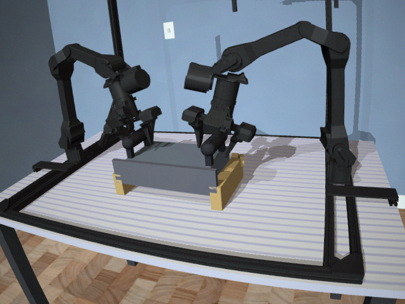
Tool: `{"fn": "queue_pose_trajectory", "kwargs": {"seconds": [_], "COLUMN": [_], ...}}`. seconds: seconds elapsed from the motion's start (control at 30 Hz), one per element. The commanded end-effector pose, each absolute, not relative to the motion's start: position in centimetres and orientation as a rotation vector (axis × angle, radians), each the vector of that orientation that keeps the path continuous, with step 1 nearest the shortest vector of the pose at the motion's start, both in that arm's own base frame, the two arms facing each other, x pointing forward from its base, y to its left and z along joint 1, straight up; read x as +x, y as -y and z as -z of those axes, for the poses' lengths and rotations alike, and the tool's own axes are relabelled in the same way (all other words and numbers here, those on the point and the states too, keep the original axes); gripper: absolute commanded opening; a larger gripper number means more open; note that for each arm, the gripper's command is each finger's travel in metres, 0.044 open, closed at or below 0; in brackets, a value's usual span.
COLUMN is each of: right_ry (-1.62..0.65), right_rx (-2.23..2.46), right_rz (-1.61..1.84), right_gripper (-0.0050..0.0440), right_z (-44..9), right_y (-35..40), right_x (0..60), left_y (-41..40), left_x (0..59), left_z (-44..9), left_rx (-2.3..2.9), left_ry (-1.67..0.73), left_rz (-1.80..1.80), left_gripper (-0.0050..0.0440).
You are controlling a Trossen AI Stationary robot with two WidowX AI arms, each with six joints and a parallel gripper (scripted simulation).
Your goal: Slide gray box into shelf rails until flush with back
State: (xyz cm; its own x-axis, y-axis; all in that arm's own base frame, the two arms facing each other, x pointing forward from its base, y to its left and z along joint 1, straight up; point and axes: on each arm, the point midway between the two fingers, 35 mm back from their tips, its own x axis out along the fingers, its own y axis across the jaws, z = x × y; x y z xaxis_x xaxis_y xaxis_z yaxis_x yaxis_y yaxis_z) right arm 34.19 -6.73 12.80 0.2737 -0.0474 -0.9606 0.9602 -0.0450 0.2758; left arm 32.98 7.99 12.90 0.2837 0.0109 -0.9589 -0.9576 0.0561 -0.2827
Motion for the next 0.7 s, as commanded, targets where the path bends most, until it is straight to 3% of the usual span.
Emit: {"fn": "queue_pose_trajectory", "kwargs": {"seconds": [0.0, 0.27, 0.67], "right_ry": [-0.946, -0.945, -0.933], "right_rx": [1.337, 1.338, 1.34], "right_rz": [1.053, 1.052, 1.041], "right_gripper": [0.0432, 0.044, 0.044], "right_z": [-12.9, -13.7, -21.2], "right_y": [6.7, 6.8, 7.7], "right_x": [34.3, 34.3, 34.0], "left_y": [-8.0, -8.1, -9.0], "left_x": [33.0, 33.1, 32.9], "left_z": [-12.9, -13.7, -21.2], "left_rx": [-1.279, -1.279, -1.274], "left_ry": [-1.006, -1.005, -0.995], "left_rz": [-0.966, -0.965, -0.957], "left_gripper": [0.0432, 0.044, 0.044]}}
